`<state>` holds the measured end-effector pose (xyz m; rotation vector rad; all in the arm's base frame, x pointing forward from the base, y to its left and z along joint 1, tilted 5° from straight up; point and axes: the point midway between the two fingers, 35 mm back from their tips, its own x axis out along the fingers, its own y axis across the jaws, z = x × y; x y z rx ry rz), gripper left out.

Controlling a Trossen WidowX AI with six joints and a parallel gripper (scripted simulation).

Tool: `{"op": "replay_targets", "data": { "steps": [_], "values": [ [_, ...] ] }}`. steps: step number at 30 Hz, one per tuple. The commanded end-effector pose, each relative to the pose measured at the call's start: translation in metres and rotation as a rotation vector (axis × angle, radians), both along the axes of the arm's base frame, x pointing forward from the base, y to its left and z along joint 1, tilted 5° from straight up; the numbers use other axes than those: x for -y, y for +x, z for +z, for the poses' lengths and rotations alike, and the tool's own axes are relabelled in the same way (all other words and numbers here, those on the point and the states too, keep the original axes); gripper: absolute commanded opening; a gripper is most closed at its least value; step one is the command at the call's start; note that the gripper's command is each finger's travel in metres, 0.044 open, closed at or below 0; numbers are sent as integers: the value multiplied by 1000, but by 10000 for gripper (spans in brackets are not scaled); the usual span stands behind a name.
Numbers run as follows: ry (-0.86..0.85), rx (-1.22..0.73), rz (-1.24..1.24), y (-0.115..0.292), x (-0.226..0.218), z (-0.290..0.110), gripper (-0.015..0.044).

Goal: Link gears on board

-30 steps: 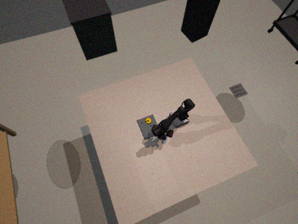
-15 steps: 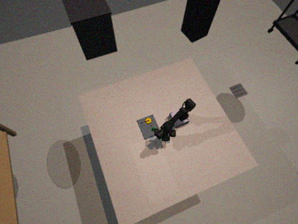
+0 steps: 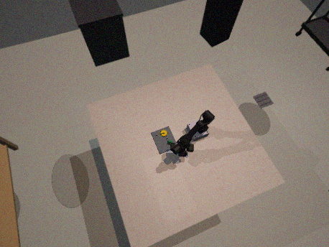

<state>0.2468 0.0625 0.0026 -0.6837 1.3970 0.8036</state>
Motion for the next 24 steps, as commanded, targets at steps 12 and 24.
{"op": "replay_targets", "data": {
  "steps": [12,24],
  "values": [
    [2,-7,-3,-3,-1,-15,414],
    [2,-7,-3,-3,-1,-15,99]
  ]
}}
